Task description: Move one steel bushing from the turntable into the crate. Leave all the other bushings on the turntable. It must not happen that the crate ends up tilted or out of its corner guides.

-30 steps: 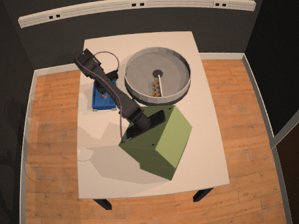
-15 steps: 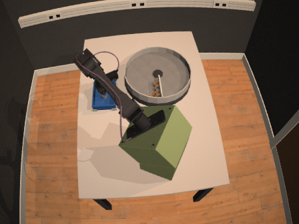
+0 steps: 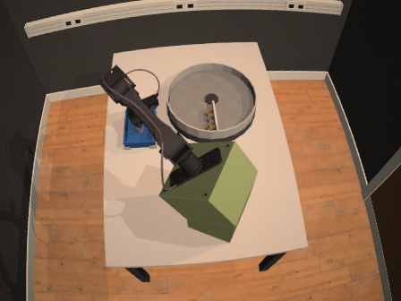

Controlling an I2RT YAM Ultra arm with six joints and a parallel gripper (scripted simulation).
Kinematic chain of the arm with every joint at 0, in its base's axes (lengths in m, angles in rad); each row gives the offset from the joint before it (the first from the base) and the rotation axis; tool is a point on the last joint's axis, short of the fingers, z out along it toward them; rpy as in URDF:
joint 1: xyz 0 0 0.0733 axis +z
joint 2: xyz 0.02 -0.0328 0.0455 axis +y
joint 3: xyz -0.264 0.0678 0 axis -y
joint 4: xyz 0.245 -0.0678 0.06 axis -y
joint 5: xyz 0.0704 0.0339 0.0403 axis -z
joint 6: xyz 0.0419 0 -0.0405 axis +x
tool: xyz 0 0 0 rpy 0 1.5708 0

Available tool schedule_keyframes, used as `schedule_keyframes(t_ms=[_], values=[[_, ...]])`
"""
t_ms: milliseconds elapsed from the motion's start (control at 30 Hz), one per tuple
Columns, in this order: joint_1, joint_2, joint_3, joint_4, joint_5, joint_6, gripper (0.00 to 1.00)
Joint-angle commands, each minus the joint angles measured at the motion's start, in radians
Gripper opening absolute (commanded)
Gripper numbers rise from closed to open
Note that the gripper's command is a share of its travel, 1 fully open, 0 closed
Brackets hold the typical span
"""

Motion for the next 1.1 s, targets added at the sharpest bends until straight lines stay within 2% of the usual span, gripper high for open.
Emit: schedule_keyframes(t_ms=[0, 567, 1067], values=[[-0.004, -0.007, 0.025, -0.006, 0.016, 0.004, 0.14], [-0.005, -0.009, 0.025, -0.007, 0.016, 0.004, 0.14], [-0.034, -0.115, -0.057, -0.07, -0.011, -0.025, 0.14]])
